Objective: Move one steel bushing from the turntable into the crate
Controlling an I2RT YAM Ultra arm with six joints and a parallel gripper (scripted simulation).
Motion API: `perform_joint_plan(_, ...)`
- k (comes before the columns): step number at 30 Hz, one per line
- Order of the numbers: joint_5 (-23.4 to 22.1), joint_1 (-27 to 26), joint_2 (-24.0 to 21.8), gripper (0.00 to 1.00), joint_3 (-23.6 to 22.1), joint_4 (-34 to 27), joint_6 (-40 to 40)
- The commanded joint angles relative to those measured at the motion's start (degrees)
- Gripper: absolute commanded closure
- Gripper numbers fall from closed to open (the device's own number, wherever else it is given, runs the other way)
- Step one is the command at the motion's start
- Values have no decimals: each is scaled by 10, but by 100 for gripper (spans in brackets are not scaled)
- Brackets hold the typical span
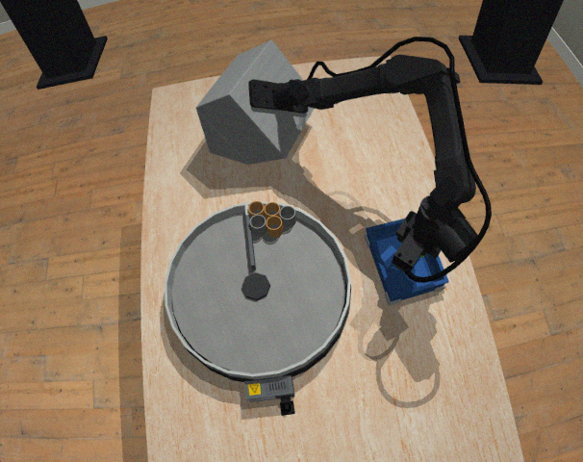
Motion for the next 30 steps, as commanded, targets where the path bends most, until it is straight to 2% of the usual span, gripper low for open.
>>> perform_joint_plan(1, 8, -13, -11, 100, 15, 1, -3)
perform_joint_plan(22, 8, -13, -9, 100, 14, 7, -1)
perform_joint_plan(30, 13, 6, 8, 100, -15, 22, 11)
